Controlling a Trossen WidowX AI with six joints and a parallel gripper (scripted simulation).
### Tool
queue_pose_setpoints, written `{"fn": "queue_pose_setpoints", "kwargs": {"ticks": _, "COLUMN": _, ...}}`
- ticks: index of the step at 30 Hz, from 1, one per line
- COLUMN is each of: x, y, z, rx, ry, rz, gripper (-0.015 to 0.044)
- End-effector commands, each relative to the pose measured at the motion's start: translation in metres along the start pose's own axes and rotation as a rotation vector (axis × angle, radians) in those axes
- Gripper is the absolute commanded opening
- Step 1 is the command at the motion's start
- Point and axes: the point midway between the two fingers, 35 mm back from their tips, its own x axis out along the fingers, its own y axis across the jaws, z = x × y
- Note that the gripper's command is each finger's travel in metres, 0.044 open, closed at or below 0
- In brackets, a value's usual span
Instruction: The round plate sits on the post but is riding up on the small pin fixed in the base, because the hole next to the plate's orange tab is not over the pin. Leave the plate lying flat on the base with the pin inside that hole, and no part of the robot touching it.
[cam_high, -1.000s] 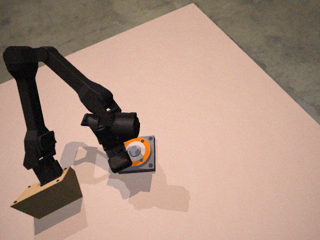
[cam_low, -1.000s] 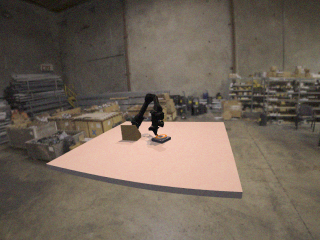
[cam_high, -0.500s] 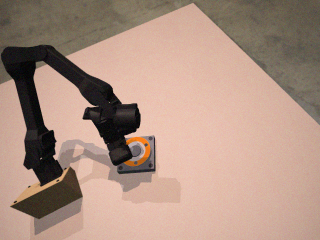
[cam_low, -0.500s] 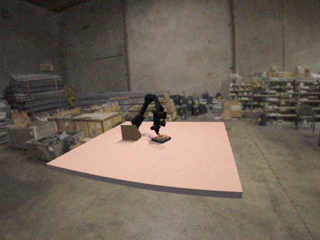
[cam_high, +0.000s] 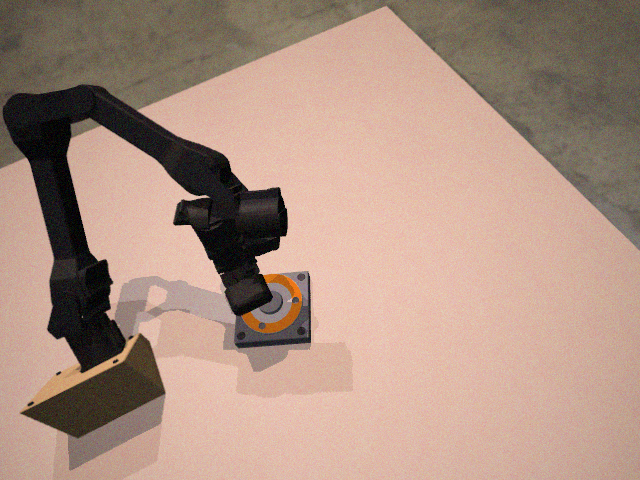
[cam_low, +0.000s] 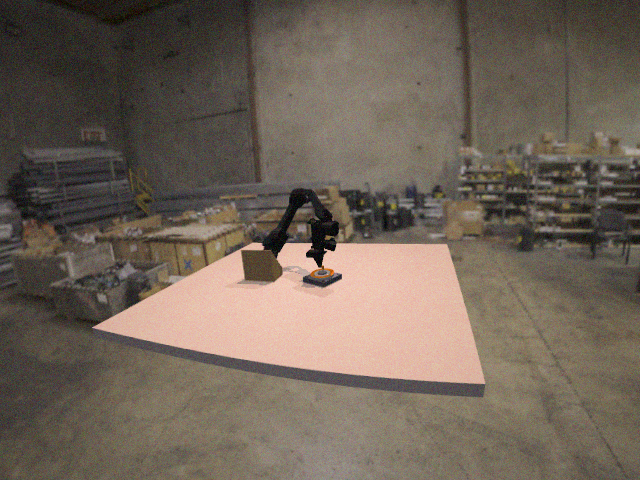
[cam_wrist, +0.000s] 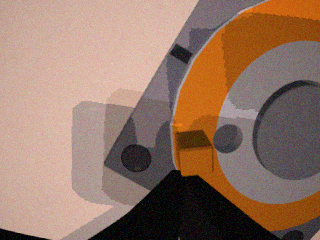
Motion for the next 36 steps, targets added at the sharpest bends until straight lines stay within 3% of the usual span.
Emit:
{"fn": "queue_pose_setpoints", "kwargs": {"ticks": 1, "x": -0.001, "y": 0.003, "z": 0.006, "rx": 0.000, "ry": -0.004, "rz": 0.006, "gripper": 0.0000}}
{"fn": "queue_pose_setpoints", "kwargs": {"ticks": 28, "x": -0.002, "y": 0.005, "z": 0.029, "rx": 0.000, "ry": -0.005, "rz": 0.005, "gripper": 0.0000}}
{"fn": "queue_pose_setpoints", "kwargs": {"ticks": 36, "x": -0.039, "y": 0.006, "z": 0.028, "rx": 0.000, "ry": -0.004, "rz": 0.003, "gripper": 0.0000}}
